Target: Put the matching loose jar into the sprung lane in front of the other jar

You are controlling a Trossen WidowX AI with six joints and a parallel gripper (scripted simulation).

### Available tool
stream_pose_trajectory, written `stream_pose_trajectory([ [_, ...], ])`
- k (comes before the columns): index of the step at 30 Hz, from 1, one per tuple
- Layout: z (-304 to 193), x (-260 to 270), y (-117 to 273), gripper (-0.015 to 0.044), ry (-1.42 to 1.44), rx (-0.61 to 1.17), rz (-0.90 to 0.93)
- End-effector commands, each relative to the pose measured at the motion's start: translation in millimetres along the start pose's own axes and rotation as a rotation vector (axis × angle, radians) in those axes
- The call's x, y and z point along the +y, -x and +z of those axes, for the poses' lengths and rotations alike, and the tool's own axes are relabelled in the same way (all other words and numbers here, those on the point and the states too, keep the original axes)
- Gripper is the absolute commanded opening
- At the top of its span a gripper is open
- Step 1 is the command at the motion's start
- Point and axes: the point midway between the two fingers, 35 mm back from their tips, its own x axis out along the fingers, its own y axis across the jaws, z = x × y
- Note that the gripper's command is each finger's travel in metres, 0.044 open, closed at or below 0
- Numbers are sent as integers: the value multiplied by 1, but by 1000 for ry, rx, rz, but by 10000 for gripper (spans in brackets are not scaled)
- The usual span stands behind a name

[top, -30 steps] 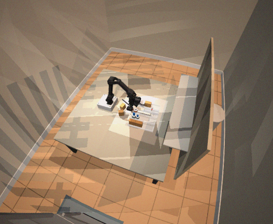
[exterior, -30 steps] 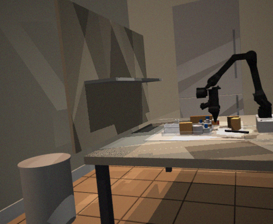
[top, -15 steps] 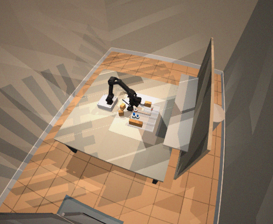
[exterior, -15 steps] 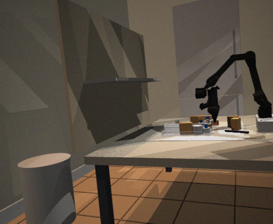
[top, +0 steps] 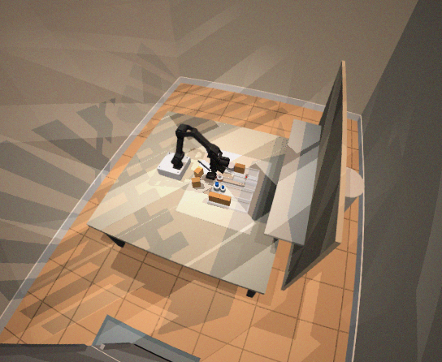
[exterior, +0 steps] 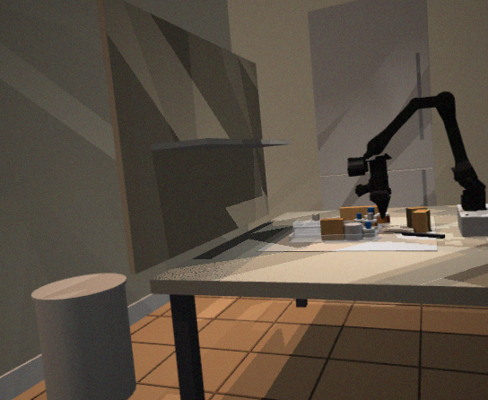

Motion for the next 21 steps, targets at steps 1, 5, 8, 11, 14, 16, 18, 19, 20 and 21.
stream_pose_trajectory([
  [1,12,0,4,0,5,-33,-2],
  [5,14,0,4,0,5,-34,-2],
  [8,16,0,5,0,5,-34,-2],
  [11,17,0,5,0,5,-34,-2],
  [14,18,0,5,0,5,-34,-2],
  [16,19,0,5,0,5,-34,-2],
  [18,20,0,5,0,5,-34,-2],
  [19,21,0,5,0,5,-34,-2],
  [20,21,0,6,0,5,-34,-2],
  [21,22,0,6,0,5,-34,-2],
])
